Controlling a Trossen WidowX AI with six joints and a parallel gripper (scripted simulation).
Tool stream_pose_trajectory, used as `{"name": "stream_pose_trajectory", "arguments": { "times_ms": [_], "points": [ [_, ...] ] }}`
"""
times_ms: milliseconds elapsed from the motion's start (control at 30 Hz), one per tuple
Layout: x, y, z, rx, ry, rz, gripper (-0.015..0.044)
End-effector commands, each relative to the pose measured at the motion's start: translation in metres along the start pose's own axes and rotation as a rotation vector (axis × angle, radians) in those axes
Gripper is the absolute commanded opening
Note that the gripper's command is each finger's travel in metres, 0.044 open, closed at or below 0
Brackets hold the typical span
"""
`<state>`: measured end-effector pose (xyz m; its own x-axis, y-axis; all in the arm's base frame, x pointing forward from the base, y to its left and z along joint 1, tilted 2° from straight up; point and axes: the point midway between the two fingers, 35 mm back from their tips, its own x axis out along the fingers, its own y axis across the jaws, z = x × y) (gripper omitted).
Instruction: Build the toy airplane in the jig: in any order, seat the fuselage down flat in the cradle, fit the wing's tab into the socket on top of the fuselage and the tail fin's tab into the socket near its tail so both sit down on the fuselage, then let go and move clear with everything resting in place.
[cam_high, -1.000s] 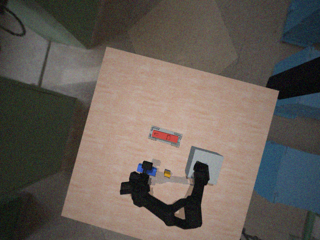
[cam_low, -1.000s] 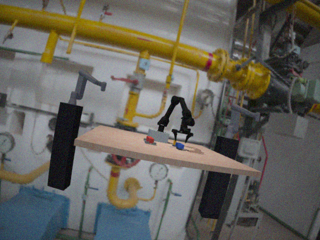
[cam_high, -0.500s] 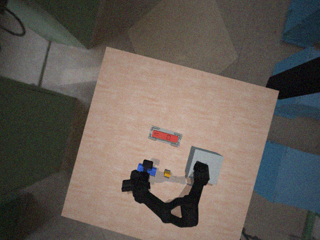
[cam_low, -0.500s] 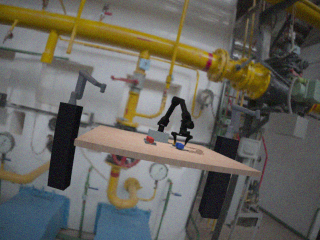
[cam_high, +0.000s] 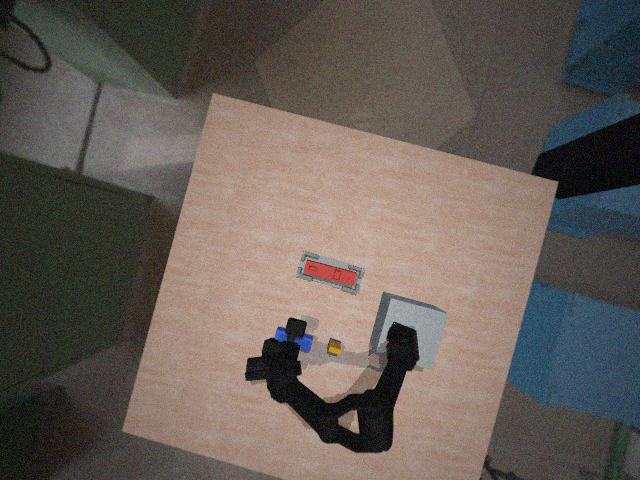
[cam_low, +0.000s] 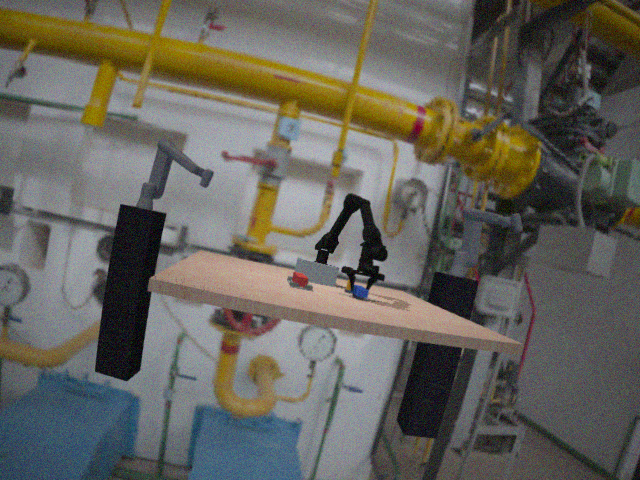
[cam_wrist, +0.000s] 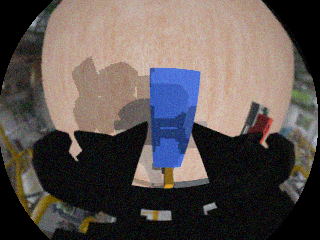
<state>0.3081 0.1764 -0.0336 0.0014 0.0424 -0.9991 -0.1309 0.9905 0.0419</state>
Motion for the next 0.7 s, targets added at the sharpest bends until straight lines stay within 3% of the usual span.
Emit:
{"name": "stream_pose_trajectory", "arguments": {
  "times_ms": [0, 233, 400, 667],
  "points": [
    [0.0, 0.0, 0.0, 0.006, 0.0, 0.003, 0.0204],
    [0.0, 0.0, 0.0, 0.006, 0.0, 0.003, 0.0138],
    [-0.005, 0.003, 0.005, 0.012, -0.022, 0.014, 0.0006],
    [-0.022, 0.007, 0.013, 0.02, -0.054, 0.031, 0.0]
  ]
}}
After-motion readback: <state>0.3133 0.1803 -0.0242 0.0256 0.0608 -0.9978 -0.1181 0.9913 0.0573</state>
